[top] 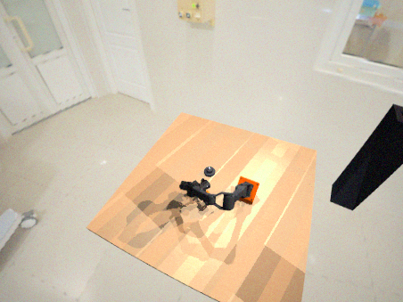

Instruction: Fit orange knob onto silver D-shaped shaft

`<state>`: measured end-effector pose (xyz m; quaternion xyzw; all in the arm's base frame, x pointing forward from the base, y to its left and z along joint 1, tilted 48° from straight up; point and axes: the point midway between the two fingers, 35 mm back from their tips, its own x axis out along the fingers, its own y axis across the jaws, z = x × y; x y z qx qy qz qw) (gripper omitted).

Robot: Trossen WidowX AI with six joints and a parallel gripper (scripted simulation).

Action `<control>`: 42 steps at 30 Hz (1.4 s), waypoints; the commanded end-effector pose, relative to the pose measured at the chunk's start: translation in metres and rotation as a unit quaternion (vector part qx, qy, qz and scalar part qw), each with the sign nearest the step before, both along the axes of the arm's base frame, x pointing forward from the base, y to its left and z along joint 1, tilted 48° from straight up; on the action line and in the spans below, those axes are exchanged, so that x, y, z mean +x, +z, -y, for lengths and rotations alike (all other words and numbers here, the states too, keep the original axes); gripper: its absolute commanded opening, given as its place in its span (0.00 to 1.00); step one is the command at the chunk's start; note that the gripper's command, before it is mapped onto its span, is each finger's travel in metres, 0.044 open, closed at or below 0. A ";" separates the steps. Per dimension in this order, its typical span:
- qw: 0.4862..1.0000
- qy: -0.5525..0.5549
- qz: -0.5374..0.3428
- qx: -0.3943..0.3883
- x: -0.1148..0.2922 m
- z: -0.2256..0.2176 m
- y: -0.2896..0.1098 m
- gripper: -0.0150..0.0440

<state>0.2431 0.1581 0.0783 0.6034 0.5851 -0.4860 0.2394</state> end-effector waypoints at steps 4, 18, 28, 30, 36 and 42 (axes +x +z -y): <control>1.000 -0.002 -0.003 0.001 -0.001 -0.002 -0.002 0.78; 1.000 -0.002 -0.003 0.001 -0.001 -0.002 -0.002 0.64; 1.000 -0.002 -0.003 0.001 -0.001 -0.002 -0.002 0.56; 1.000 -0.003 -0.001 0.007 -0.001 -0.001 -0.002 0.56; 0.998 -0.017 0.010 0.055 -0.003 0.006 -0.003 0.56; 0.994 -0.032 0.020 0.104 -0.004 0.012 -0.004 0.56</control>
